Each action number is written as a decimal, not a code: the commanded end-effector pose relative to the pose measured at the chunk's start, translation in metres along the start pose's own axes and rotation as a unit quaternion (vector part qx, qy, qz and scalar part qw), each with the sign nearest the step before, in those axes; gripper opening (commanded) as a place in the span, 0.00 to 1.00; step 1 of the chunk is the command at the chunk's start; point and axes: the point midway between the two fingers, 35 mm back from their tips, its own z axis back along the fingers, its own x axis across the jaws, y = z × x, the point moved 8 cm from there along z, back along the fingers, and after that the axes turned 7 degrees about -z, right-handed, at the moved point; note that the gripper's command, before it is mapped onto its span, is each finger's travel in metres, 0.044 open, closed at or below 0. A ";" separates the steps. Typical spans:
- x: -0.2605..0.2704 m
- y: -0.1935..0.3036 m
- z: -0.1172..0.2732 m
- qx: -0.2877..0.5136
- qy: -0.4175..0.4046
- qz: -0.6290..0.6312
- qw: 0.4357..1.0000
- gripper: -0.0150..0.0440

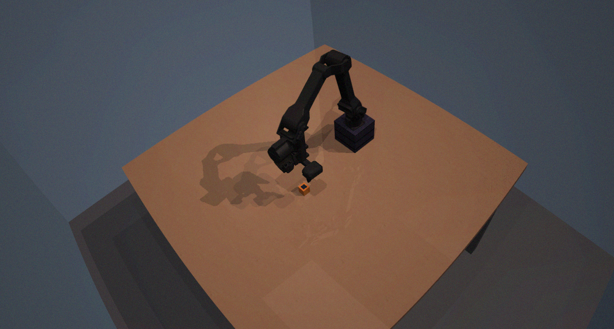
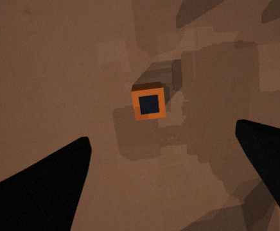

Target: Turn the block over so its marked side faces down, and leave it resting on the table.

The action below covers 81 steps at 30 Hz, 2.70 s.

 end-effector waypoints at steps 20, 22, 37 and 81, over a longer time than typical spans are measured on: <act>0.004 0.003 -0.059 0.011 0.001 0.006 1.000 1.00; 0.004 0.003 -0.062 0.011 0.001 0.006 1.000 1.00; 0.004 0.004 -0.086 0.011 0.001 0.006 1.000 1.00; 0.004 0.007 -0.061 -0.018 -0.002 0.008 1.000 0.25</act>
